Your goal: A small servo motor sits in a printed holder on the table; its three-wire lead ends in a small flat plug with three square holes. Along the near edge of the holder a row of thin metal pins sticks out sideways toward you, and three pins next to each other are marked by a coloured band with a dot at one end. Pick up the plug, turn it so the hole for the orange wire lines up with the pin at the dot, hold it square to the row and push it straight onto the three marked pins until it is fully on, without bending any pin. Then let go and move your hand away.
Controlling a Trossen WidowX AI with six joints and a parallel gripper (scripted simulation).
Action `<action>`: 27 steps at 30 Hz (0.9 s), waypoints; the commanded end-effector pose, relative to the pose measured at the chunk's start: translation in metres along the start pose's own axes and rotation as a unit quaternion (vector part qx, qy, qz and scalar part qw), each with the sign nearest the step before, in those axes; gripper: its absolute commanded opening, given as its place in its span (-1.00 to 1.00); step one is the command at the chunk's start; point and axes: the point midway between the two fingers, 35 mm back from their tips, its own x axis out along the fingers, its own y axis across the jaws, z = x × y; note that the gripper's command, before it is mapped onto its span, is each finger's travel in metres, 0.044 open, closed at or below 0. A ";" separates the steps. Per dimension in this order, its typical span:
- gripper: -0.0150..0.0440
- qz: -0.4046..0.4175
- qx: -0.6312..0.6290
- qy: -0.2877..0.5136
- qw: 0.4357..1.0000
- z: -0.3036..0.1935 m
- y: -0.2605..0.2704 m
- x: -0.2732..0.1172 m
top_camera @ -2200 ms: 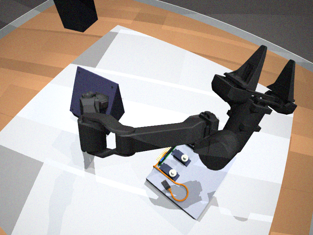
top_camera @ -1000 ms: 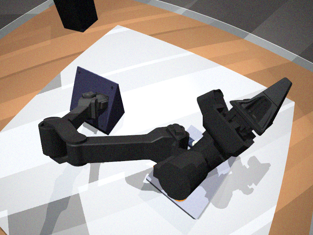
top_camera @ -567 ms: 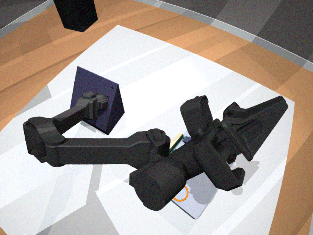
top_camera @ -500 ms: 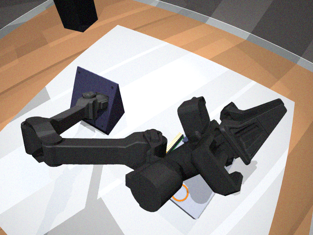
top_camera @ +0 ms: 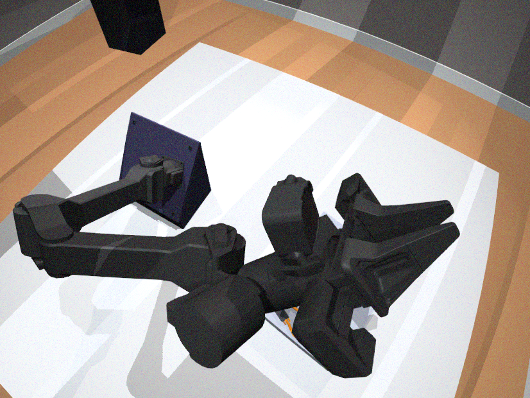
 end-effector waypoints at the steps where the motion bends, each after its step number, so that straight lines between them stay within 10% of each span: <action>1: -0.10 -0.001 0.035 0.024 0.999 -0.003 -0.002 -0.009; 27: -0.10 -0.060 0.254 0.160 0.952 -0.004 -0.025 -0.073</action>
